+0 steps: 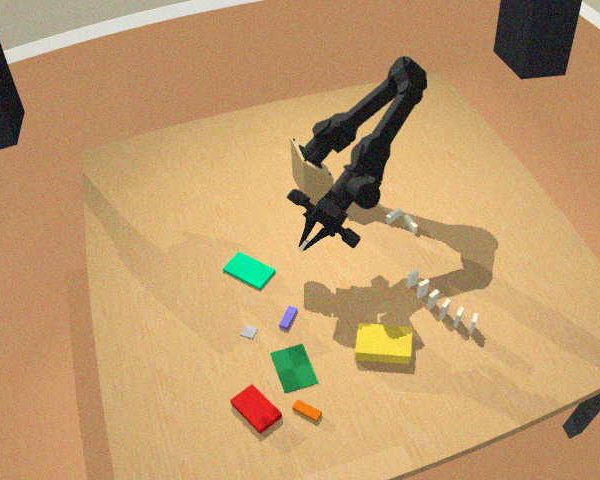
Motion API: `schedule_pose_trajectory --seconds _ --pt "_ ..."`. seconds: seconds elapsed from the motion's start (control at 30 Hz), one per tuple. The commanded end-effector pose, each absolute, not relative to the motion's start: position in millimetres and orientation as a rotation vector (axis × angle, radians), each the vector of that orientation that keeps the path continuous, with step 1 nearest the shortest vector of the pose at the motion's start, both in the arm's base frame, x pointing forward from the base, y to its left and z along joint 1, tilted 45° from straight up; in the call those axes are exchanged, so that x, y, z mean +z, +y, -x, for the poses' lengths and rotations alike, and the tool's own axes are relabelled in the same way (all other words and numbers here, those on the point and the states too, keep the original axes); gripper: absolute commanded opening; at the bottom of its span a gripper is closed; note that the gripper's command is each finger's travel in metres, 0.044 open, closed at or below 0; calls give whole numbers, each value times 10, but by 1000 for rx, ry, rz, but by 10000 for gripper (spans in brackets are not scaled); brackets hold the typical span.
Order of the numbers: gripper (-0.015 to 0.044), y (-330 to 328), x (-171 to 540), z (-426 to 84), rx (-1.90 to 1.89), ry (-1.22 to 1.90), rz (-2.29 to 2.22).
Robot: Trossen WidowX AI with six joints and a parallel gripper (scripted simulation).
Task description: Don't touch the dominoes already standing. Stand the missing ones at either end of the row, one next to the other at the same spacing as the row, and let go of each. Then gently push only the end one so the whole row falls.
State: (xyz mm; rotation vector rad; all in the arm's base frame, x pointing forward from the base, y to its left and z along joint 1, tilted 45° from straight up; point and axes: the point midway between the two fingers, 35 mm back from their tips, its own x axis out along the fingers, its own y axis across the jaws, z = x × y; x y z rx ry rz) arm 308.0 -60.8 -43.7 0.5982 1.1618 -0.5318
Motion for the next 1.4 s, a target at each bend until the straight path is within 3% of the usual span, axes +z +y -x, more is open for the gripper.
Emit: schedule_pose_trajectory --seconds 0.0,1.07,1.37 --pt "28 -598 -421 -3058 -562 1097 -597" --pt "28 -479 84 -2780 -654 432 -746" --pt "28 -478 98 -2768 -653 418 -752"
